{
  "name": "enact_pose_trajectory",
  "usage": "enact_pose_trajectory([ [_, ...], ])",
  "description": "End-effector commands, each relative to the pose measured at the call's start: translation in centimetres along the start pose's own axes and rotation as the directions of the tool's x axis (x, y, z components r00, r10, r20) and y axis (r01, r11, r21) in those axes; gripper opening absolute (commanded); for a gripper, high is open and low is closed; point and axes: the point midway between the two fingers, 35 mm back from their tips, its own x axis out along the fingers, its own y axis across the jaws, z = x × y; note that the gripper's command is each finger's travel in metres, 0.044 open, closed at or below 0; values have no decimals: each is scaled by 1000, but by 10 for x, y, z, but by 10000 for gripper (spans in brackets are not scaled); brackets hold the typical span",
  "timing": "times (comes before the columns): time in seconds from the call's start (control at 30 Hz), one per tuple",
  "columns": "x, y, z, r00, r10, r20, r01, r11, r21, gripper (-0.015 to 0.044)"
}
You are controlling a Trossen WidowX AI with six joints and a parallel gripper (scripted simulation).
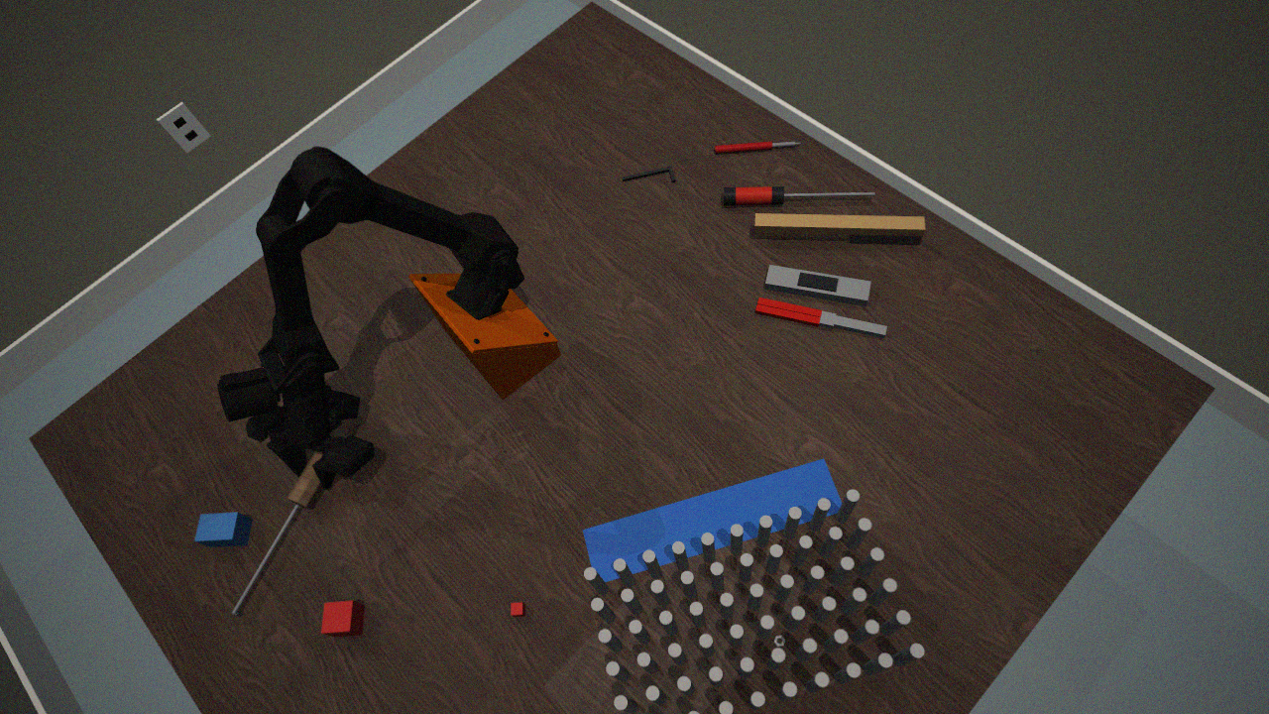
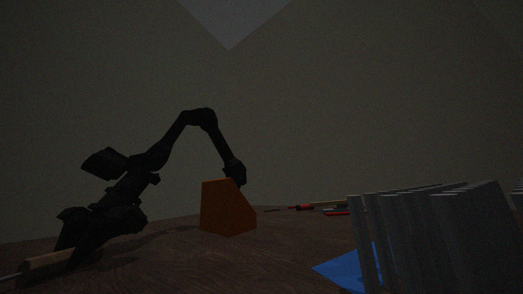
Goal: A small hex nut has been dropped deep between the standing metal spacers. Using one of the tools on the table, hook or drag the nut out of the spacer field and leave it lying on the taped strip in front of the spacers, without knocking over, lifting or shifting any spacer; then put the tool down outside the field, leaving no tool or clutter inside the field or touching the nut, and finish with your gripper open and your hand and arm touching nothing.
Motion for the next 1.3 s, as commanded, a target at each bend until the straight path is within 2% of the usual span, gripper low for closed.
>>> enact_pose_trajectory([
  [0.0, 1, 1, 1, 1000, 5, 2, -5, 1000, -5, 175],
  [0.17, 1, 1, 1, 1000, 5, 2, -5, 1000, -5, 141],
  [0.33, -17, 5, -18, 1000, 5, 1, -5, 1000, -5, 10],
  [0.37, -23, 6, -23, 1000, 5, 1, -5, 1000, -5, 0],
  [0.93, -136, 0, -95, 1000, 0, -2, 0, 1000, -1, 0],
  [1.13, -141, -1, -97, 1000, 1, -2, -1, 1000, -7, 0],
  [1.27, -146, -10, -103, 1000, 6, -8, -7, 993, -120, 0],
])
